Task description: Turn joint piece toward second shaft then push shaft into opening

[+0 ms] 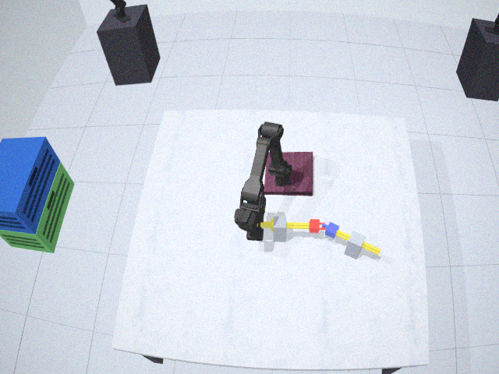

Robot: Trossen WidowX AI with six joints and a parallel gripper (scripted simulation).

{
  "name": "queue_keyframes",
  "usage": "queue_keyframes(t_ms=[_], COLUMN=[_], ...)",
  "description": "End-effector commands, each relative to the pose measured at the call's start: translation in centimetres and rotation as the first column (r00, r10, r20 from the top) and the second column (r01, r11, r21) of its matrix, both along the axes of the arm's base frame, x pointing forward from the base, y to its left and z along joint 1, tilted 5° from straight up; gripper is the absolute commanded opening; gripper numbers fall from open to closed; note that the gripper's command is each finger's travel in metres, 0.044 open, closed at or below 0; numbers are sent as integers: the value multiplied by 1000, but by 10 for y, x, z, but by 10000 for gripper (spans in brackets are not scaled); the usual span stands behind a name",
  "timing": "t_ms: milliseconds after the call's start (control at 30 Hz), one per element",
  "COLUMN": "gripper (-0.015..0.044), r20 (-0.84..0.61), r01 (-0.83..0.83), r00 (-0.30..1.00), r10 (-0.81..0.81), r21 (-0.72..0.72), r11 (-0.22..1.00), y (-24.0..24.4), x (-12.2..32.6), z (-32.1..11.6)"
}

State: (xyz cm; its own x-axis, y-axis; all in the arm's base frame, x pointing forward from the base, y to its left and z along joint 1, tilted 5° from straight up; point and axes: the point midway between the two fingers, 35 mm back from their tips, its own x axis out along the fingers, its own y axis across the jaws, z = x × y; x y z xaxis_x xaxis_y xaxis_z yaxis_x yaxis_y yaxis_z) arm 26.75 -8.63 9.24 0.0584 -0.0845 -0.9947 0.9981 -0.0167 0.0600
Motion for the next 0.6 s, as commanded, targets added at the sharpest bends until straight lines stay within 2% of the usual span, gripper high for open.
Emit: queue_keyframes(t_ms=[0, 67, 567], gripper=[408, 440, 440], r20=[0, 0, 0], r01=[-1, -1, -2], r00=[1000, 1000, 1000], r10=[1, 1, 2], r21=[1, 1, 0], r11=[1000, 1000, 1000], y=[0, 0, 1], x=[0, 0, 0], z=[0, 0, 9])
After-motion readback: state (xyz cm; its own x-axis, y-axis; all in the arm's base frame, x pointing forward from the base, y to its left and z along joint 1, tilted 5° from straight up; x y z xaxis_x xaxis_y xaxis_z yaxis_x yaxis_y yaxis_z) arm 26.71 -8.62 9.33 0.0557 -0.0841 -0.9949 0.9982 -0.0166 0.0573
